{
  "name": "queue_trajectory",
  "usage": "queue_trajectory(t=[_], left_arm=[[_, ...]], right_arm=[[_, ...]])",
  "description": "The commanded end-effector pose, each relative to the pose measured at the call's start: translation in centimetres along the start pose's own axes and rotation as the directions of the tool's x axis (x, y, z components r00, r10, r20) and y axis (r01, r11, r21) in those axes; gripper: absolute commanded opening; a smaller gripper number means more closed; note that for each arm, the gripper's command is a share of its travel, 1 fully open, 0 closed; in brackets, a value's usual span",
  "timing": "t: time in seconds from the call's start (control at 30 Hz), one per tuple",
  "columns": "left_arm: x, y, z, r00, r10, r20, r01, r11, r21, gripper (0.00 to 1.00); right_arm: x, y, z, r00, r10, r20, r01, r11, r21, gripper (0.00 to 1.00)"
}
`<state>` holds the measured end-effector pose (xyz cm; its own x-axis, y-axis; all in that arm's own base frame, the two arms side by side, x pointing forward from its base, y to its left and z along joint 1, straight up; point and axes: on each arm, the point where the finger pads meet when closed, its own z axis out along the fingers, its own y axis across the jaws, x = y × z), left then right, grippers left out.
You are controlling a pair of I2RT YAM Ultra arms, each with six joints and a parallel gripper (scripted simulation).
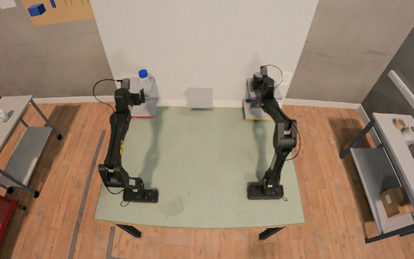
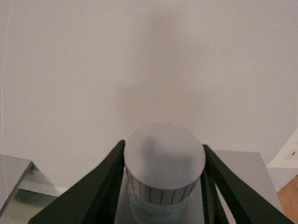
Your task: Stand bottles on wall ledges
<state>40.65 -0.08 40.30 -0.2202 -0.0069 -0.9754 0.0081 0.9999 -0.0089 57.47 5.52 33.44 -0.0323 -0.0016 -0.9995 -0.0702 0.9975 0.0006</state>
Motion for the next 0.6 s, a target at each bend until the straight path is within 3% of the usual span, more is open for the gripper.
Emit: queue_trajectory(t=[0.0, 0.23, 0.37, 0.5, 0.57], left_arm=[[-0.9, 0.1, -0.4, 1.0, -0.002, 0.017, 0.002, 1.0, -0.001, 1.0], [-0.9, 0.1, -0.4, 1.0, -0.002, 0.017, 0.002, 1.0, -0.001, 1.0], [-0.9, 0.1, -0.4, 1.0, -0.002, 0.017, 0.002, 1.0, -0.001, 1.0], [-0.9, 0.1, -0.4, 1.0, -0.002, 0.017, 0.002, 1.0, -0.001, 1.0], [-0.9, 0.1, -0.4, 1.0, -0.002, 0.017, 0.002, 1.0, -0.001, 1.0]], right_arm=[[-2.9, -0.1, -0.2, 0.998, 0.0, 0.06, 0.0, 1.0, 0.003, 0.58], [-2.9, -0.1, -0.2, 0.998, 0.0, 0.06, 0.0, 1.0, 0.002, 0.51], [-2.3, -0.1, -0.2, 0.999, 0.0, 0.048, 0.0, 1.0, 0.002, 0.06], [-3.8, -0.1, -0.5, 0.998, 0.0, 0.056, 0.0, 1.0, 0.003, 0.5], [-4.6, -0.1, -0.6, 0.998, 0.0, 0.056, 0.0, 1.0, 0.003, 0.5]])
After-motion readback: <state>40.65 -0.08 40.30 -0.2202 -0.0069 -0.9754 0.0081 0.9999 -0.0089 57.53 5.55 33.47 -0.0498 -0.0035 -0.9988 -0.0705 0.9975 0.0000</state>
